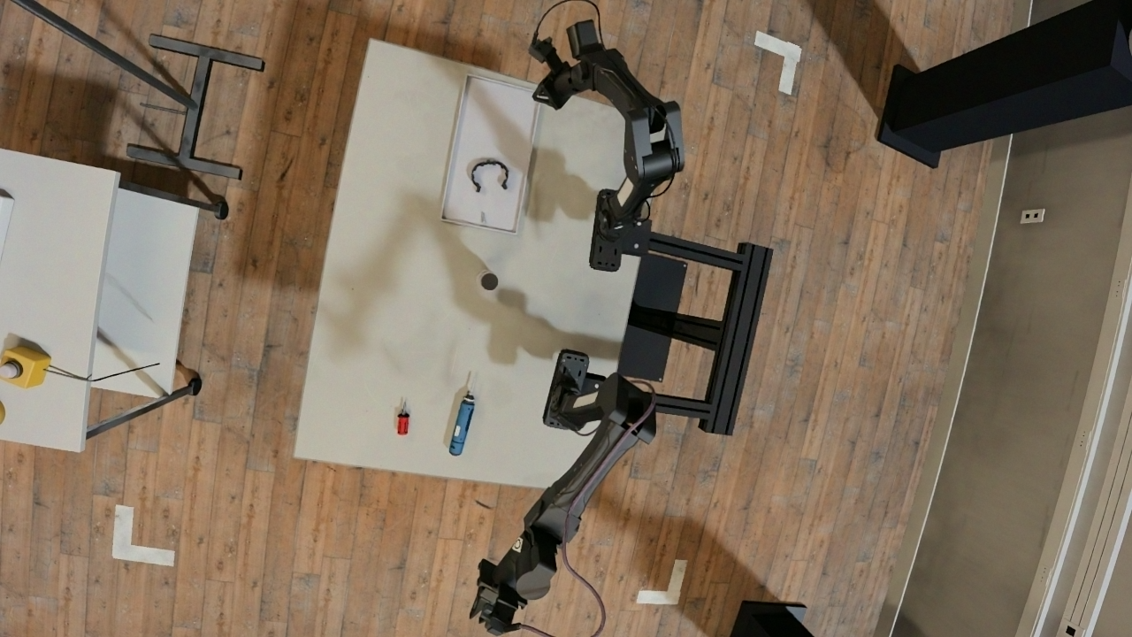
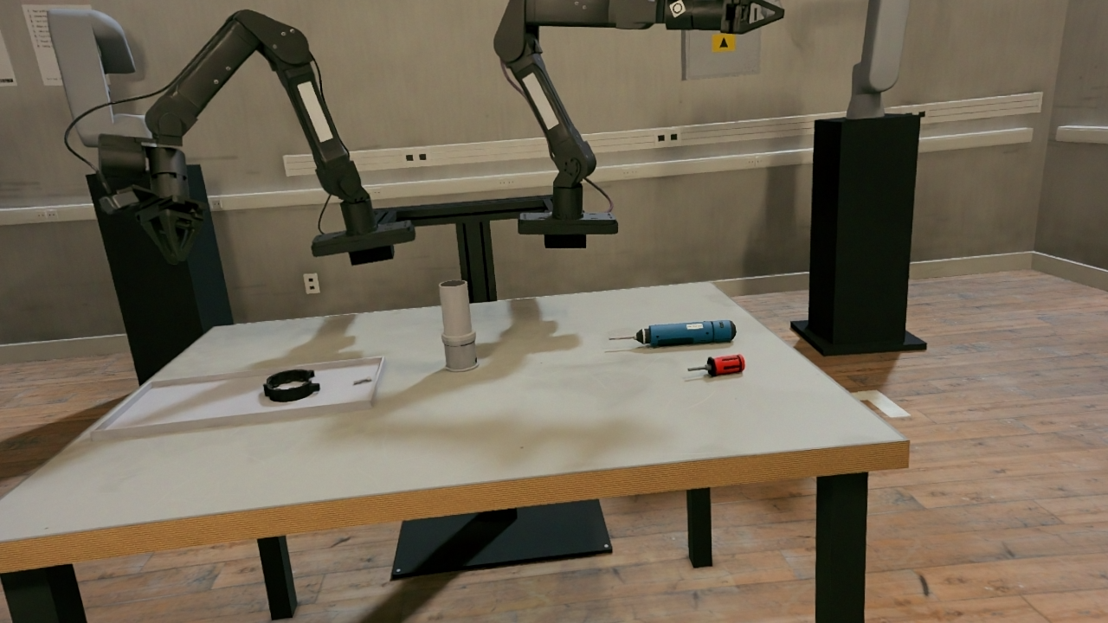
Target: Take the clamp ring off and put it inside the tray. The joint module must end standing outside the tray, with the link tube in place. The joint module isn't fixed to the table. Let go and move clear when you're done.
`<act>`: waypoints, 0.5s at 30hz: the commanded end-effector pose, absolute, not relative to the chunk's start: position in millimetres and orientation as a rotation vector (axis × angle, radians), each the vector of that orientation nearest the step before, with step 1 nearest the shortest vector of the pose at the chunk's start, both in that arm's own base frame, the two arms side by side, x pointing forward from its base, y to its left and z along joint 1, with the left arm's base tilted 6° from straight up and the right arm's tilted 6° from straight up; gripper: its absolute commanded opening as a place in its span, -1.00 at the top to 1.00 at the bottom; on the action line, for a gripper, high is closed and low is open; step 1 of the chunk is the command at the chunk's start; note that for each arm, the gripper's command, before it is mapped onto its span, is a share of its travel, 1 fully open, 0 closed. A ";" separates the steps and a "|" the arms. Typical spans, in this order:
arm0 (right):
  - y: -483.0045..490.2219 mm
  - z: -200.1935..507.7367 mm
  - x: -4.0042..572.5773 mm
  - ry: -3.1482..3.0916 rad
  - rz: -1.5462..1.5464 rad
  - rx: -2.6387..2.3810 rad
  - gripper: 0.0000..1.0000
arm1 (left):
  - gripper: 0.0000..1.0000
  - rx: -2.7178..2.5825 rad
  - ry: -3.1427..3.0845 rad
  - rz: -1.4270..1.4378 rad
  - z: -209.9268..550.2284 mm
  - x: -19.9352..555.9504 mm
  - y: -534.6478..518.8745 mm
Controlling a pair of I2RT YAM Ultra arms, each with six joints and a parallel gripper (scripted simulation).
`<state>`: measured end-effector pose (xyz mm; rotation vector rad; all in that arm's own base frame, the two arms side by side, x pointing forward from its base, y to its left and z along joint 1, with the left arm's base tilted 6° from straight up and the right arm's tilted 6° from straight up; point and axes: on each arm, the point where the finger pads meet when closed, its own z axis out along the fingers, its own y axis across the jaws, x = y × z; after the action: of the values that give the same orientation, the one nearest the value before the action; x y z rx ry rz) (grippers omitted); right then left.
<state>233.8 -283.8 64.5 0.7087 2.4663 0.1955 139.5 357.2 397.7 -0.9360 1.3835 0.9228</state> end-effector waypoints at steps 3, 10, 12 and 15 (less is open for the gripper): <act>-301.1 72.0 226.9 2.434 0.083 0.764 0.60 | 0.60 -0.918 1.320 0.946 425.6 134.3 351.3; -341.4 139.5 221.9 2.274 -0.221 0.804 0.60 | 0.60 -0.918 1.320 0.946 425.6 134.3 351.3; -350.9 159.2 222.1 2.225 -0.301 0.807 0.60 | 0.60 -0.918 1.320 0.946 425.6 134.3 351.3; -360.8 172.6 220.1 2.183 -0.368 0.823 0.60 | 0.60 -0.918 1.320 0.946 425.6 134.3 351.3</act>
<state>222.8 -335.0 149.8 0.7832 2.2588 -0.2442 139.5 357.2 397.7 -0.9360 1.3835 0.9228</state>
